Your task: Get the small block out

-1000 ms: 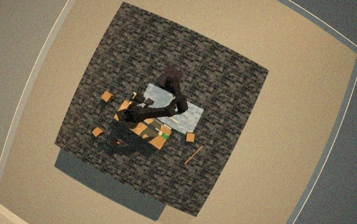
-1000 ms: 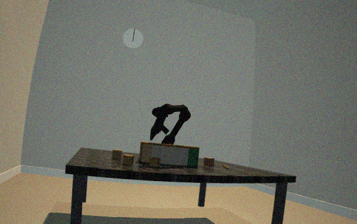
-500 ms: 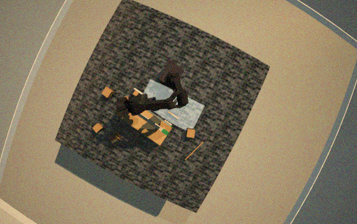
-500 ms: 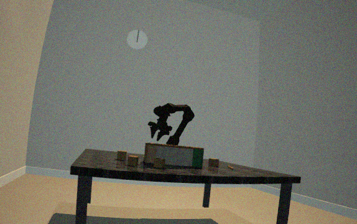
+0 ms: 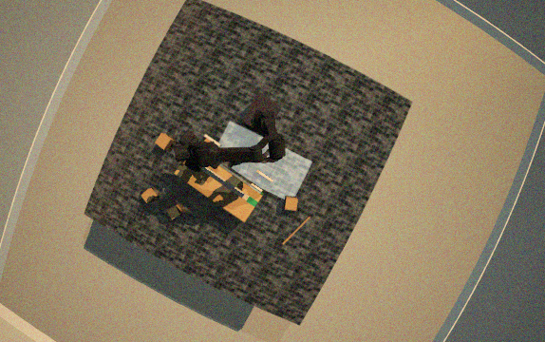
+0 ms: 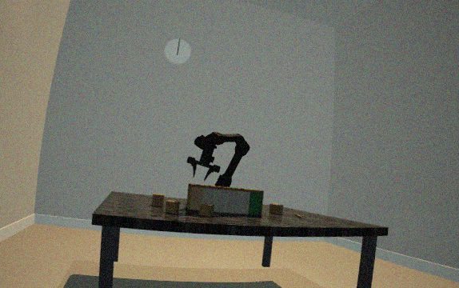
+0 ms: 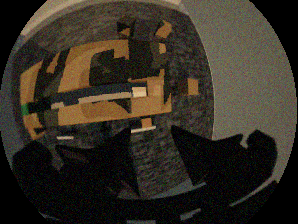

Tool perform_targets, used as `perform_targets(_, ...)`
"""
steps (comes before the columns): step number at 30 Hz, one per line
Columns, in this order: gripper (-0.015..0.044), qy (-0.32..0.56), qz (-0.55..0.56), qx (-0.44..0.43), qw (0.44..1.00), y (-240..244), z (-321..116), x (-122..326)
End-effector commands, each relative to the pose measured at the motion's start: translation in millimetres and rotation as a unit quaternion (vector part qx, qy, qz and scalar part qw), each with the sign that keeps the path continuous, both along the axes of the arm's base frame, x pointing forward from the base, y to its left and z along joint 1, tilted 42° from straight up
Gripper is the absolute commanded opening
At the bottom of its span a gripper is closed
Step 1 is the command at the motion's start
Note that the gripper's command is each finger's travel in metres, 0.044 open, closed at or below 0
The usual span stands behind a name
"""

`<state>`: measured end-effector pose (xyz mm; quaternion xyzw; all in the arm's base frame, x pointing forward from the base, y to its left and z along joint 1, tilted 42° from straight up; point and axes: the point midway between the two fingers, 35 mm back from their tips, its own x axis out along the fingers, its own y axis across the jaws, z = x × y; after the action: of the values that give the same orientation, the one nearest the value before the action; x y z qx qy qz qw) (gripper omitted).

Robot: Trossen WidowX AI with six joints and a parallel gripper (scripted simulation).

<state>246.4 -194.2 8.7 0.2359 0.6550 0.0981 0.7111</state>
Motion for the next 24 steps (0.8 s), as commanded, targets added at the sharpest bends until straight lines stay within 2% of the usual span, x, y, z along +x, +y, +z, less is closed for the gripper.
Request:
perform_targets(1, 0.0285, 0.181, -0.403, 0.110, 0.890, -6.5, -9.3, -11.1)
perform_targets(12, 0.0285, 0.293, -0.606, 0.174, 0.719, -11.8, -12.3, -17.8)
perform_targets(24, 0.0285, 0.401, -0.756, 0.231, 0.463, -17.5, -15.1, -24.8)
